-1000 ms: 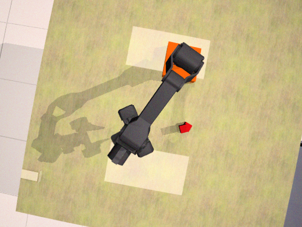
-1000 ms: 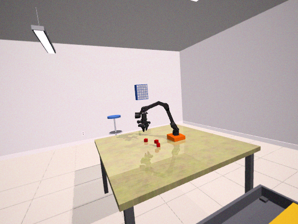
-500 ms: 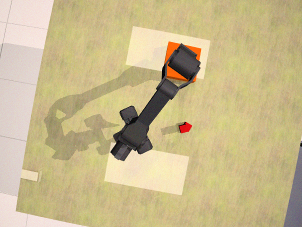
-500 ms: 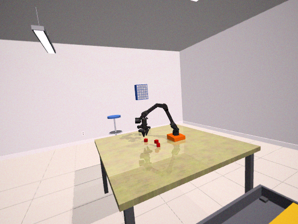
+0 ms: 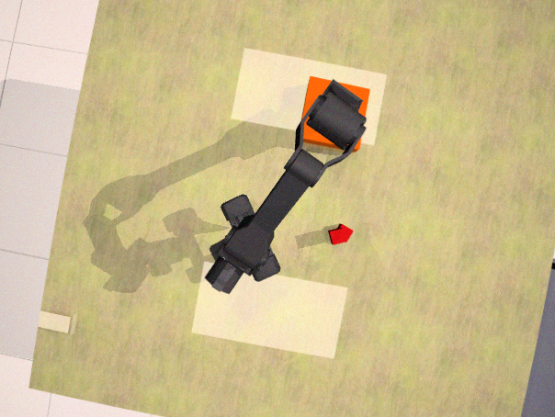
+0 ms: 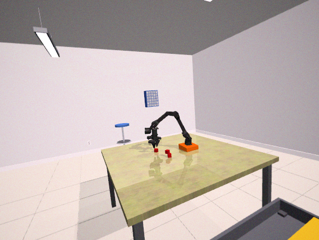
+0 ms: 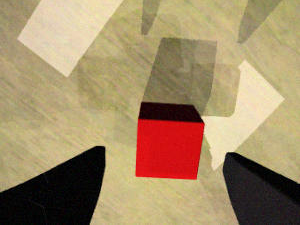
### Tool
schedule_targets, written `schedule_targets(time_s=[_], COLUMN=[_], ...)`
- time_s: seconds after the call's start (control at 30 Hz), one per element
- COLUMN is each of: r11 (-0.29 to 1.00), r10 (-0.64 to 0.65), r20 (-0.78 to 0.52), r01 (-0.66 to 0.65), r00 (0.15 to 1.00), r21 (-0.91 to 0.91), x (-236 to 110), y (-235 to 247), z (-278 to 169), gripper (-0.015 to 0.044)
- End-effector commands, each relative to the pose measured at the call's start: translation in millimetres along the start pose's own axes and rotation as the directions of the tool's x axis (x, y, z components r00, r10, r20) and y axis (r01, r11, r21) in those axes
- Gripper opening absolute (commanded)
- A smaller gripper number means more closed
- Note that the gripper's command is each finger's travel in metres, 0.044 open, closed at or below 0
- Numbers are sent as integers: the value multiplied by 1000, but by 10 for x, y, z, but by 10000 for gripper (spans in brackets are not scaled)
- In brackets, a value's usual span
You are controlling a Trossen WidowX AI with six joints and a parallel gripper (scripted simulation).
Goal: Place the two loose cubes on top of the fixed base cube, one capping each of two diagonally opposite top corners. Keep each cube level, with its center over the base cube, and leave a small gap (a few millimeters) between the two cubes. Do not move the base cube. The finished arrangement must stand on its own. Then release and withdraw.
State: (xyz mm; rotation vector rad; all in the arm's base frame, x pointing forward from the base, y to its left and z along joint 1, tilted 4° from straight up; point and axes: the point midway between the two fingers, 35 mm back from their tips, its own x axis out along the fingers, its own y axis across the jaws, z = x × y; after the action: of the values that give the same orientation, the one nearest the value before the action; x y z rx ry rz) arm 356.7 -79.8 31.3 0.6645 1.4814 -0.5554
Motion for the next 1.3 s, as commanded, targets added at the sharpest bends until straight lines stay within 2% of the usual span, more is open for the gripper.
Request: schedule_targets(time_s=[0.0, 0.5, 0.7, 0.87, 1.27], r11=[1000, 1000, 1000, 1000, 1000], r10=[-11, -10, -10, -10, -10], r20=[-15, -15, -15, -15, -14], r01=[11, 11, 11, 11, 10], r00=[1000, 1000, 1000, 1000, 1000], r21=[1, 1, 1, 1, 1], x=[125, 312, 312, 292, -69], y=[-23, -27, -27, -25, 6], z=[-29, -36, -36, -32, 11], gripper=[265, 265, 107, 105, 105])
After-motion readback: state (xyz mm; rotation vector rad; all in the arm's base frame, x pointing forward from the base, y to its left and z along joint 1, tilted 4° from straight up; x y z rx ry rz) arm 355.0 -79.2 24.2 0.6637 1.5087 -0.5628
